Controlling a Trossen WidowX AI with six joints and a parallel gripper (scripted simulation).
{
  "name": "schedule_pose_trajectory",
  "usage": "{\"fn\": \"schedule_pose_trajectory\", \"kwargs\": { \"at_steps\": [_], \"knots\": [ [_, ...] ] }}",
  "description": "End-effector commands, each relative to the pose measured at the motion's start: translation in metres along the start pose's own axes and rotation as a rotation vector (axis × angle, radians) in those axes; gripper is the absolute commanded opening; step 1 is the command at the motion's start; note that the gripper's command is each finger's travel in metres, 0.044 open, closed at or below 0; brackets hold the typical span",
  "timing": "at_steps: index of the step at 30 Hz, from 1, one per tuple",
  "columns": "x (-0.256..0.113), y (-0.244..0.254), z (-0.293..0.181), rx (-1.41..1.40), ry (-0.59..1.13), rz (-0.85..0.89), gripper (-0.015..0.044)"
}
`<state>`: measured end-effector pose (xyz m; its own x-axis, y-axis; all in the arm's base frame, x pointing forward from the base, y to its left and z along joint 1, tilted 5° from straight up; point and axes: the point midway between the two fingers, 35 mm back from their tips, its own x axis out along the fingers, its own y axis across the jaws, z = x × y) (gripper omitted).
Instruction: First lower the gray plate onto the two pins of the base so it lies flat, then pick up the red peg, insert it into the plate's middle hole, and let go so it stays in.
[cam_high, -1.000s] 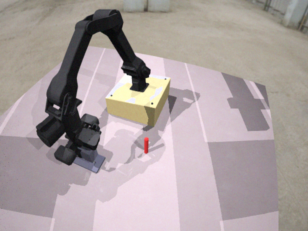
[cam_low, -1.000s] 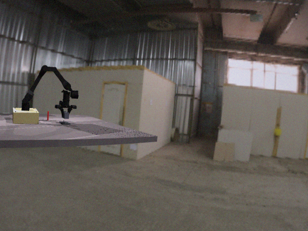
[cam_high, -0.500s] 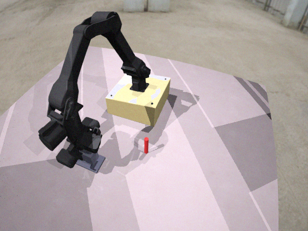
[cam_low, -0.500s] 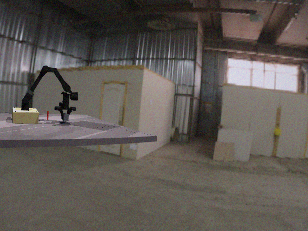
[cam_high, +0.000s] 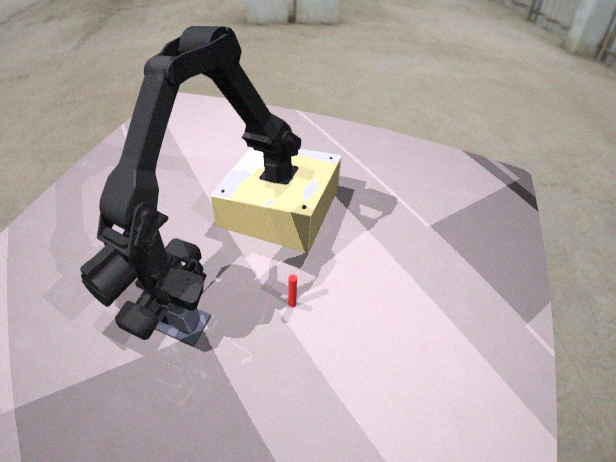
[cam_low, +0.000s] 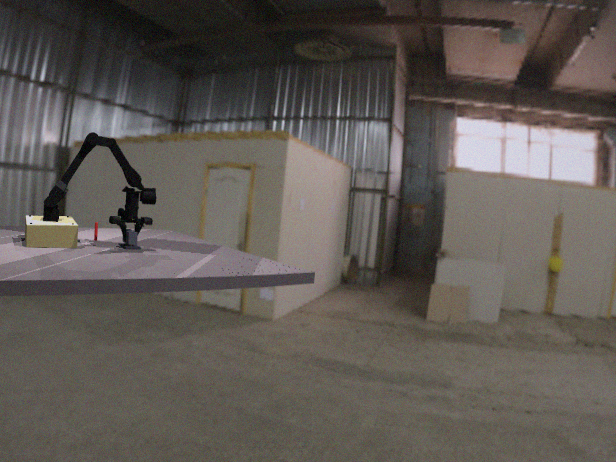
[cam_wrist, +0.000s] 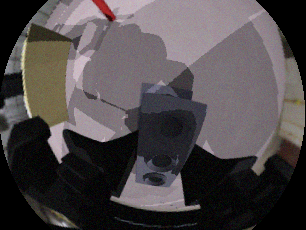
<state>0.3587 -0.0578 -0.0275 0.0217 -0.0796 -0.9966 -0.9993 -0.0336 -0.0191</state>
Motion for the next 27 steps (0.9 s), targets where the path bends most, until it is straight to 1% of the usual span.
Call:
{"fn": "schedule_pose_trajectory", "kwargs": {
  "at_steps": [1,16,24,26,27],
  "knots": [
    [-0.001,0.000,0.000,0.000,0.000,-0.002,0.0053],
    [-0.001,0.000,0.000,0.000,0.000,-0.002,0.0440],
    [-0.001,0.000,0.000,0.000,0.000,-0.002,0.0440],
    [-0.011,-0.002,0.000,0.000,0.001,-0.002,0.0440],
    [-0.024,-0.004,-0.001,-0.001,0.001,-0.002,0.0440]
  ]
}}
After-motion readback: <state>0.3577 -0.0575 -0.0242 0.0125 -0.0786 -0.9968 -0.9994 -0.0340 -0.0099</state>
